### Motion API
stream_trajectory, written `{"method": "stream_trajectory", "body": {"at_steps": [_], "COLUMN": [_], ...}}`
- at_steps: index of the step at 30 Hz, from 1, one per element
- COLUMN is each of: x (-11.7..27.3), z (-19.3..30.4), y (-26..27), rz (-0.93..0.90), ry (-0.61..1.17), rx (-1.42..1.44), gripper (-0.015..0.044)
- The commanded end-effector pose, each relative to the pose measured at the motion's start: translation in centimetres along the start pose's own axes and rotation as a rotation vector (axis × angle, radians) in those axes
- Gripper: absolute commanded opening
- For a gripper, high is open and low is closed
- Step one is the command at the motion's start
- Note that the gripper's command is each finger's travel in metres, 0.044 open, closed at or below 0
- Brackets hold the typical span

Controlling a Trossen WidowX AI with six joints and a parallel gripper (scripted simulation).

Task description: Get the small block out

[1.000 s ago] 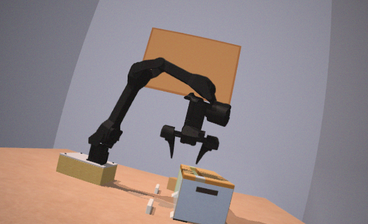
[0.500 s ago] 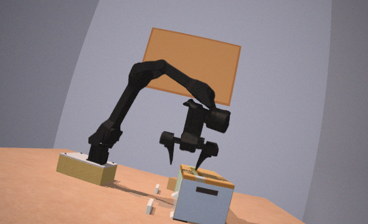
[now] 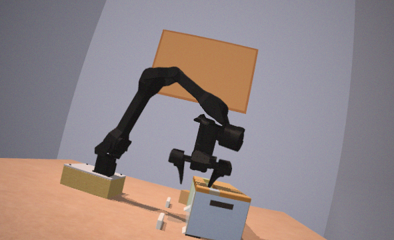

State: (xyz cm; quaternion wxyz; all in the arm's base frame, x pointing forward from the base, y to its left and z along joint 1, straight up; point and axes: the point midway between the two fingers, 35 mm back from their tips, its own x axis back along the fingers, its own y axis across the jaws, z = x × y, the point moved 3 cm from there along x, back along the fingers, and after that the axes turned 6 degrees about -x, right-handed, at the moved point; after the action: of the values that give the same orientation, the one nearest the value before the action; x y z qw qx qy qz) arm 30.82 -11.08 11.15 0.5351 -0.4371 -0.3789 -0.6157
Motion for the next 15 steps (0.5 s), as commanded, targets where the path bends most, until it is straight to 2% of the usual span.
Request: {"method": "stream_trajectory", "body": {"at_steps": [1, 15], "x": [-0.6, -2.0], "z": [-0.2, -0.6], "y": [-0.1, -0.2], "rz": [0.004, 0.000], "ry": [-0.004, 0.000], "rx": [0.003, 0.000], "gripper": [0.0400, 0.0400]}}
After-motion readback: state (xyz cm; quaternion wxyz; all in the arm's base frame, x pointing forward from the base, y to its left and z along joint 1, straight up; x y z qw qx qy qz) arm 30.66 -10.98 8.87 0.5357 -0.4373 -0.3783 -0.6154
